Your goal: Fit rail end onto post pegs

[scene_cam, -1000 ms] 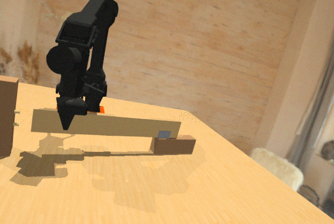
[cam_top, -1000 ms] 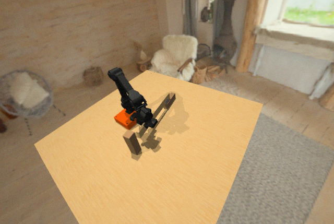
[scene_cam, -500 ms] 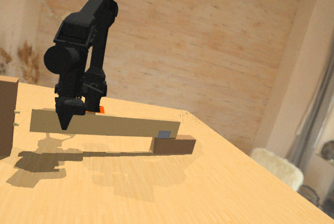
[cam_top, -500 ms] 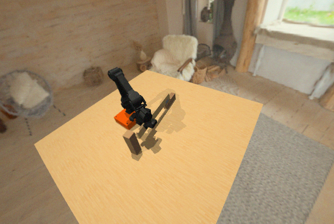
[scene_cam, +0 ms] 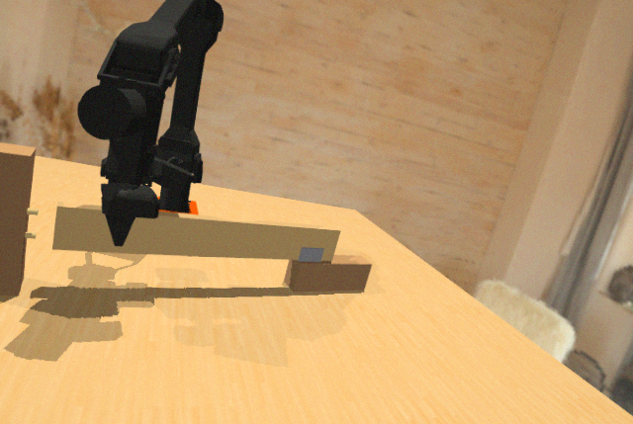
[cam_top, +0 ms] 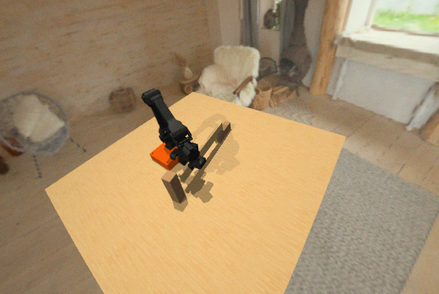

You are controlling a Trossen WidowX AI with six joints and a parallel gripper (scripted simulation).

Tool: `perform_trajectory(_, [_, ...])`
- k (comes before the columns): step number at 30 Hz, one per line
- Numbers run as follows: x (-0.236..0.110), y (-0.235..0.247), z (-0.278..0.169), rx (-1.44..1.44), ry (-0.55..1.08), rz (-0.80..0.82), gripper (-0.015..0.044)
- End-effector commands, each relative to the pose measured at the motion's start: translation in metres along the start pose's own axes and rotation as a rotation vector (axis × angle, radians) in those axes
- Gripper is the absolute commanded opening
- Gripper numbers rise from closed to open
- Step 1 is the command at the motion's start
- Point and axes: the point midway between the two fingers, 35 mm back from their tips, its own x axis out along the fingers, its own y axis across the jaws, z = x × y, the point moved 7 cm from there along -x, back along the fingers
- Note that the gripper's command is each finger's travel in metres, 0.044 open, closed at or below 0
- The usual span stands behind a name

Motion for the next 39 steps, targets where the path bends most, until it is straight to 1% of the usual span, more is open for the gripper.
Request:
perform_trajectory(1, [-0.003, -0.003, -0.002, -0.004, 0.004, -0.009, 0.0000])
perform_trajectory(39, [-0.003, -0.004, -0.013, -0.004, 0.005, -0.009, 0.0000])
